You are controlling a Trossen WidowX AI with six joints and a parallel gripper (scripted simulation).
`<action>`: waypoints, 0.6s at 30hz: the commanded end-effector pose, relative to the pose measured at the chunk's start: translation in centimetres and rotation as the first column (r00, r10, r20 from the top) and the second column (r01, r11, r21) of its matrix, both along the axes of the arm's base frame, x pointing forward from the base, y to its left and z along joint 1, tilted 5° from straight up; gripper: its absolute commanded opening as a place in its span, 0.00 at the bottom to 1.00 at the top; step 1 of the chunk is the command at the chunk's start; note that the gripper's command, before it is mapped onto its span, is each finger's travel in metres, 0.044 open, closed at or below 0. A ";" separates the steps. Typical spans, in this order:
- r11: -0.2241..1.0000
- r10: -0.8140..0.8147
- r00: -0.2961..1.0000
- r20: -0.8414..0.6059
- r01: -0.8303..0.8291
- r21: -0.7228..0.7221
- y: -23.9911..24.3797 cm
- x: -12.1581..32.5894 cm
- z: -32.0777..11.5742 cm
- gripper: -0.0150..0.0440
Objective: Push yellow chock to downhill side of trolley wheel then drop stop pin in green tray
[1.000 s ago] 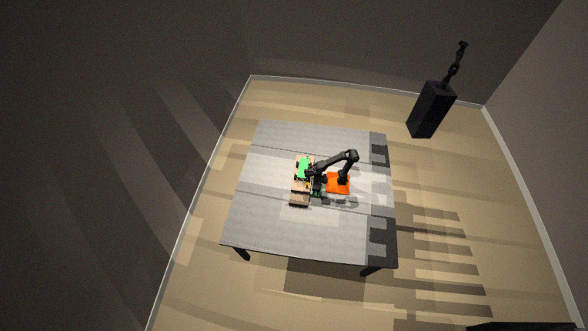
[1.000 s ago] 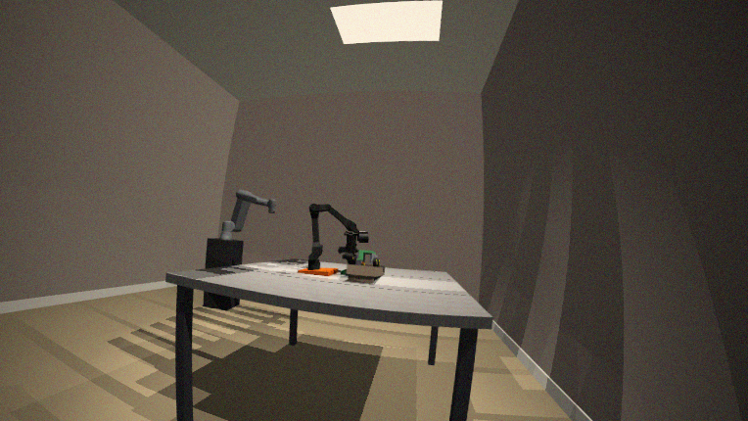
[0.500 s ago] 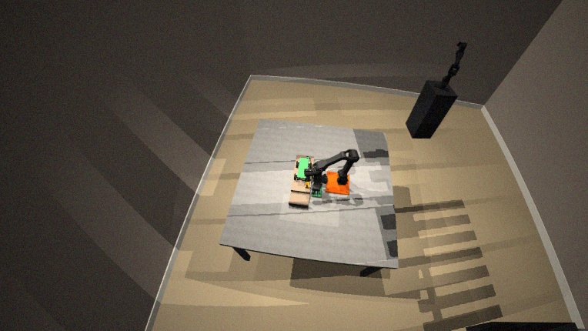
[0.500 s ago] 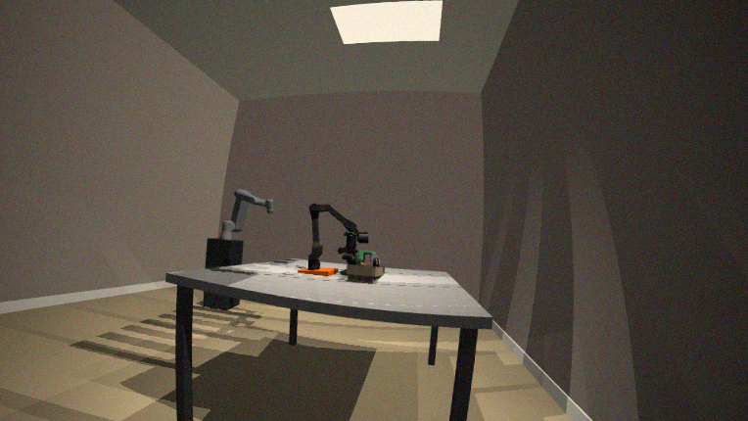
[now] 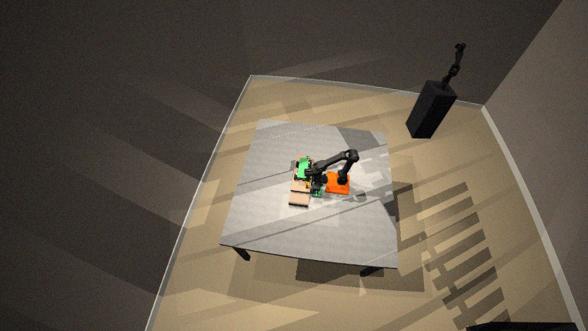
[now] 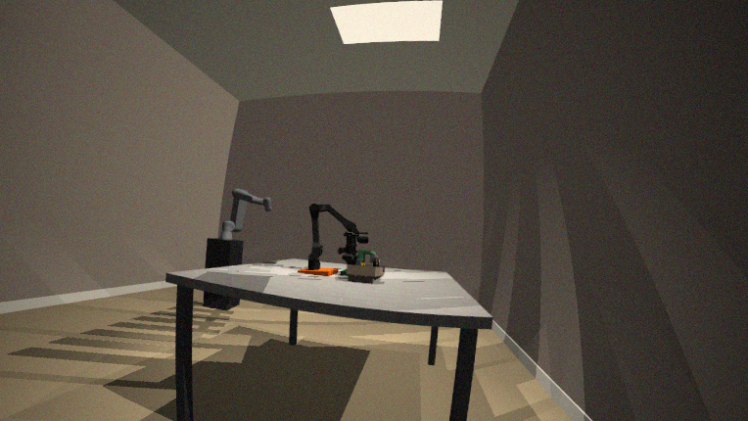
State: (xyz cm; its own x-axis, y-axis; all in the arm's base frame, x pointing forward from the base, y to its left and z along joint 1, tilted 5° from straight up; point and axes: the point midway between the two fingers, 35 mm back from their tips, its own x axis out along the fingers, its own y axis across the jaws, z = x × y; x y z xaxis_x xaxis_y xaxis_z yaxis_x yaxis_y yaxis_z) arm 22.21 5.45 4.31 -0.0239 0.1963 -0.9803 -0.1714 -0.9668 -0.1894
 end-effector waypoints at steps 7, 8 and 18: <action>1.000 0.005 1.000 -0.006 -0.005 0.002 -0.1 -0.2 1.6 1.00; 1.000 0.005 1.000 -0.006 -0.005 0.003 -0.1 -0.4 2.1 1.00; 1.000 0.006 1.000 -0.008 -0.006 0.003 -0.3 -0.9 5.0 1.00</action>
State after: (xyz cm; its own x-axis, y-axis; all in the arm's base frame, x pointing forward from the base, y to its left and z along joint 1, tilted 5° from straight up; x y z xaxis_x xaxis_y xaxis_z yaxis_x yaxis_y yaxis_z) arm 21.26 5.11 8.18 -0.0414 0.1947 -0.9800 -0.1749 -0.9671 -0.1847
